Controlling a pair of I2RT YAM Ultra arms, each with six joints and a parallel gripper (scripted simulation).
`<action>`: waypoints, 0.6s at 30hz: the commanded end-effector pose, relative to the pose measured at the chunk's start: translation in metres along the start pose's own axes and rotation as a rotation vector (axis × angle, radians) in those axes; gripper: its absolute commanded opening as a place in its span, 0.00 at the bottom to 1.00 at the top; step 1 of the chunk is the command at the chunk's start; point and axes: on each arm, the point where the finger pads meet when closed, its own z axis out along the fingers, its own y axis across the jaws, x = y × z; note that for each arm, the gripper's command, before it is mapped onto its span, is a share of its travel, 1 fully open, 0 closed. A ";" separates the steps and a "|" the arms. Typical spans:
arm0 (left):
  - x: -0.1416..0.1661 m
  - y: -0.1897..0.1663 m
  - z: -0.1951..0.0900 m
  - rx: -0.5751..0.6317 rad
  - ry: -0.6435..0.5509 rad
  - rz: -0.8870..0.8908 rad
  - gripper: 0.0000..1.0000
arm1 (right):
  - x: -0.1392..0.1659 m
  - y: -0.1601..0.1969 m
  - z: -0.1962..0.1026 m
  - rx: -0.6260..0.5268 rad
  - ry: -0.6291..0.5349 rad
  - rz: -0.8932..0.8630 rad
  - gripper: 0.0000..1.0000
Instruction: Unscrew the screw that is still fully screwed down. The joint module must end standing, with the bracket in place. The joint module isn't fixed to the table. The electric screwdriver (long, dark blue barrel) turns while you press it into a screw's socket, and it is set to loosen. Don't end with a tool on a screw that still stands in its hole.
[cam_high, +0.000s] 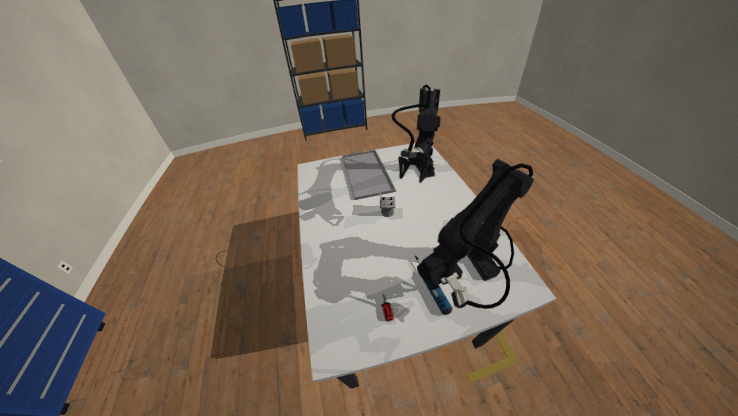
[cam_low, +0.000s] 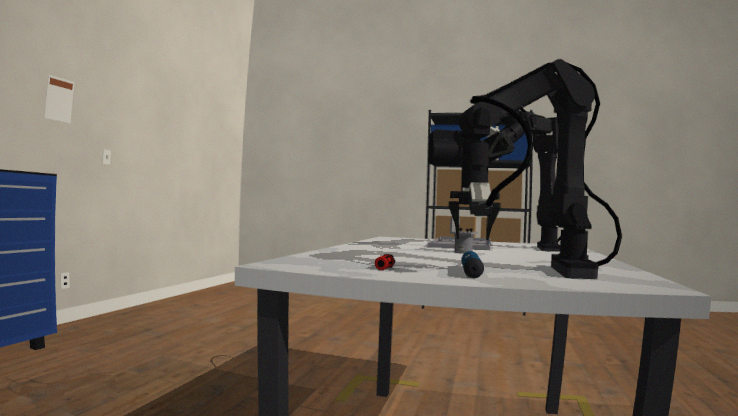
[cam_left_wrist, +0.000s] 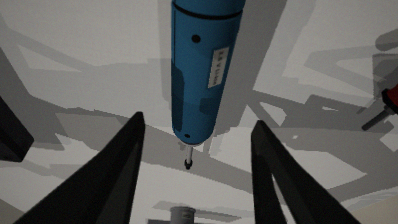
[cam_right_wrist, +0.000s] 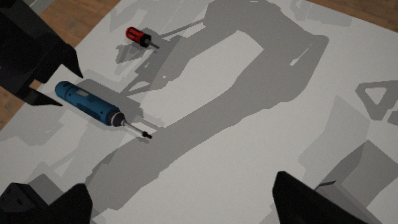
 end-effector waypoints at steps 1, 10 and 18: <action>-0.001 -0.001 -0.003 0.005 -0.002 0.003 0.65 | -0.016 0.010 -0.009 -0.078 0.013 -0.024 0.86; -0.001 -0.001 -0.003 0.005 -0.002 0.003 0.65 | -0.026 0.021 -0.021 -0.137 0.008 -0.038 0.86; -0.001 -0.001 -0.003 0.005 -0.002 0.003 0.65 | -0.026 0.020 -0.021 -0.136 0.009 -0.038 0.86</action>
